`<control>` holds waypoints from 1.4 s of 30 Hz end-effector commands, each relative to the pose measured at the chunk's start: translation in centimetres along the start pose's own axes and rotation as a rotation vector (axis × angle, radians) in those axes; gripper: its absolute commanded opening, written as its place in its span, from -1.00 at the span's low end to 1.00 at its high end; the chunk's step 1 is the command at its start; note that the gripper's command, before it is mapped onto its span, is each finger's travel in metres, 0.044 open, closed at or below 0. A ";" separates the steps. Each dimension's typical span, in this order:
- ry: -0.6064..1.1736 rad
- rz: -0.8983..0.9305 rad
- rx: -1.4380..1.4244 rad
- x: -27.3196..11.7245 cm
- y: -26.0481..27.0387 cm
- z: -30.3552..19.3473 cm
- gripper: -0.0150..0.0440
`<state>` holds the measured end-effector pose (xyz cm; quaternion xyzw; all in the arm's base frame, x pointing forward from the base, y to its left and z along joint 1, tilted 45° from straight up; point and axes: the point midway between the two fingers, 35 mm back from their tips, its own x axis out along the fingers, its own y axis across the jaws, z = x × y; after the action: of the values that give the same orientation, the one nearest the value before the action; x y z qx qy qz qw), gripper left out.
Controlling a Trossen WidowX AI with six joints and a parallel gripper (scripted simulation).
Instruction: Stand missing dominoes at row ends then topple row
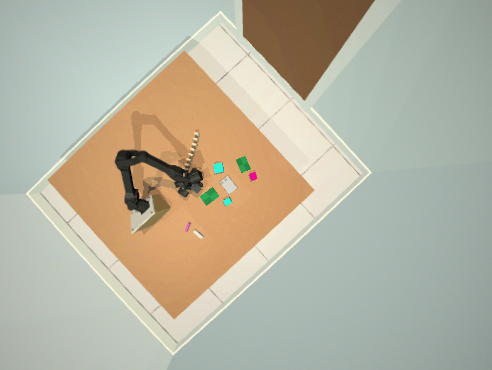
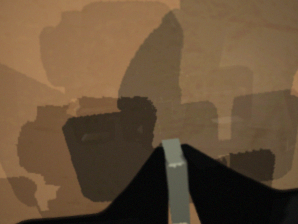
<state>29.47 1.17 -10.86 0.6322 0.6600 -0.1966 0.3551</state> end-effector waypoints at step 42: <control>0.005 0.008 -1.265 -15.6 6.4 -26.1 -0.39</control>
<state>29.43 9.32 18.95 0.3125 0.6479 0.2219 0.6583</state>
